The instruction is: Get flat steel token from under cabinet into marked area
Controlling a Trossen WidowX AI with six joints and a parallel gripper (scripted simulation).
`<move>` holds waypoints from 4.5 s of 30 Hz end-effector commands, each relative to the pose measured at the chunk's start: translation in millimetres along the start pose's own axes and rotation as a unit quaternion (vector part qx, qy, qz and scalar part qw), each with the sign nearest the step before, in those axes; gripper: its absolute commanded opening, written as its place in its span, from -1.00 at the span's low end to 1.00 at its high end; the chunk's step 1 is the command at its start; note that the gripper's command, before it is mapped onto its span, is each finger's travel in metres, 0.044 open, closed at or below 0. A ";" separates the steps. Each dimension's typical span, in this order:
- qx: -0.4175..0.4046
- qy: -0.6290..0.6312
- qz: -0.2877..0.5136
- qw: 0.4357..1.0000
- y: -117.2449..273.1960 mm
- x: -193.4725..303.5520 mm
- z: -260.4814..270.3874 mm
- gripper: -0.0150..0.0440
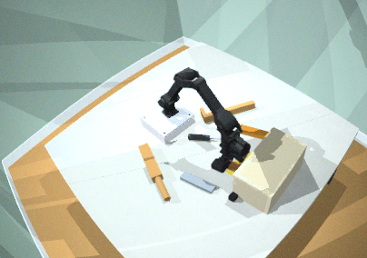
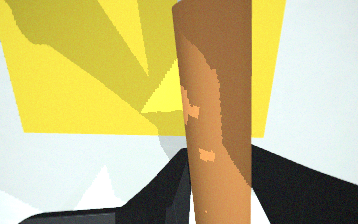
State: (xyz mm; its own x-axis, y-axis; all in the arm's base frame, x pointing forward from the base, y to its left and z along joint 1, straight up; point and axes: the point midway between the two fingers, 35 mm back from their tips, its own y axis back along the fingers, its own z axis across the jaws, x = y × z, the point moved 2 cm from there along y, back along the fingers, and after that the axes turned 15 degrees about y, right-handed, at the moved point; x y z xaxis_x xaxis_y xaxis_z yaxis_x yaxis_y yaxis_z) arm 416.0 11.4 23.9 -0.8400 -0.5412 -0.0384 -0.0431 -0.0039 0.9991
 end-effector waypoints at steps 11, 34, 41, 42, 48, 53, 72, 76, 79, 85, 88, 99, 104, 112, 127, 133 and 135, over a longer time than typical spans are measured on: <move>-0.003 0.004 0.001 1.000 -1.0 -2.9 15.1 -0.49; -0.003 0.004 0.002 1.000 -1.2 15.9 18.5 -0.49; -0.003 0.004 0.002 1.000 -1.3 22.2 19.9 -0.49; -0.003 0.004 0.002 1.000 -1.3 23.1 20.1 -0.49; -0.003 0.004 0.003 1.000 -1.3 28.8 21.4 -0.49; -0.003 0.004 0.003 1.000 -1.4 33.5 22.5 -0.49; -0.003 0.004 0.003 1.000 -1.6 52.2 26.6 -0.49; -0.003 0.004 0.004 1.000 -1.7 56.2 27.5 -0.49; -0.003 0.004 0.004 1.000 -1.7 59.4 28.2 -0.49; -0.003 0.004 0.004 1.000 -1.7 65.6 29.6 -0.49; -0.003 0.004 0.004 1.000 -1.8 68.7 30.3 -0.49; -0.003 0.004 0.005 1.000 -1.9 80.5 32.9 -0.49; -0.003 0.004 0.005 1.000 -1.9 85.9 34.1 -0.49; -0.003 0.004 0.005 1.000 -1.9 94.7 36.1 -0.49; -0.003 0.004 0.006 1.000 -2.0 111.9 39.9 -0.49; -0.004 0.004 0.006 1.000 -2.0 118.9 41.5 -0.49; -0.004 0.004 0.006 1.000 -2.0 121.3 42.0 -0.49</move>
State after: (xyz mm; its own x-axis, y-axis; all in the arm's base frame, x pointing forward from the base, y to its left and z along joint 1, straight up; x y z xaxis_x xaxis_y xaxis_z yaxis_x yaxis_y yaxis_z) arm 296.0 -17.4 17.2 -0.8368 -0.5467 -0.0303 -0.0333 -0.0044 0.9994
